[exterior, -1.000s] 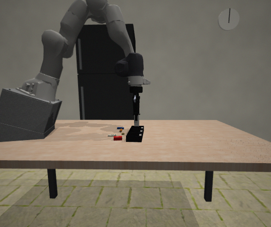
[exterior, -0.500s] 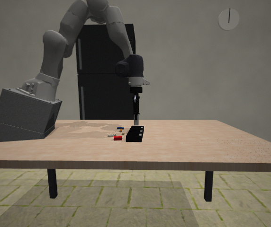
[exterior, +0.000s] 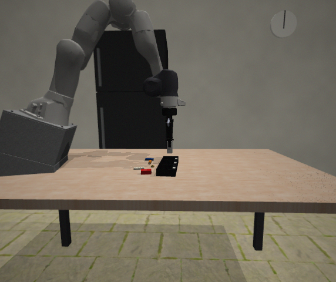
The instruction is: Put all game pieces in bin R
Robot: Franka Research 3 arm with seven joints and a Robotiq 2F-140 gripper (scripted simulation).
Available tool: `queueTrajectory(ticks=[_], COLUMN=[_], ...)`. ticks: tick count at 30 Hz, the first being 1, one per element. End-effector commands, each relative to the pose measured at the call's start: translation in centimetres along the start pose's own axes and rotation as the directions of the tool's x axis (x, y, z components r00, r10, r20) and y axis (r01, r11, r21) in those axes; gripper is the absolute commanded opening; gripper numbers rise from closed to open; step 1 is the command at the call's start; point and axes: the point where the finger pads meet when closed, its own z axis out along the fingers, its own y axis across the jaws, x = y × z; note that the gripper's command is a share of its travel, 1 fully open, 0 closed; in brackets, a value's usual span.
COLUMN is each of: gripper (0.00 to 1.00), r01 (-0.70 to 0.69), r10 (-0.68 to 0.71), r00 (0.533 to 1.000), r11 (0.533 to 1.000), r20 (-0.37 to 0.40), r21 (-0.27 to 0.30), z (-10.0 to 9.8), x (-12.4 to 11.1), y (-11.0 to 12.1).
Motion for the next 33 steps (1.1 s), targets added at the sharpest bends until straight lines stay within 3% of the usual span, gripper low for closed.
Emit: queueTrajectory(ticks=[1, 9, 23, 33], gripper=[0.05, 0.05, 0.05, 0.05], r01=[-0.060, -0.060, -0.060, -0.060], r10=[0.060, 0.060, 0.060, 0.060], r00=[0.998, 0.998, 0.998, 0.998], r11=[0.998, 0.998, 0.998, 0.998], r20=[-0.001, -0.001, -0.001, -0.001], r21=[-0.015, -0.015, -0.015, -0.015], z=[-0.1, 0.7, 4.4, 4.4], x=[0.3, 0.3, 0.3, 0.3], y=[0.1, 0.1, 0.2, 0.2])
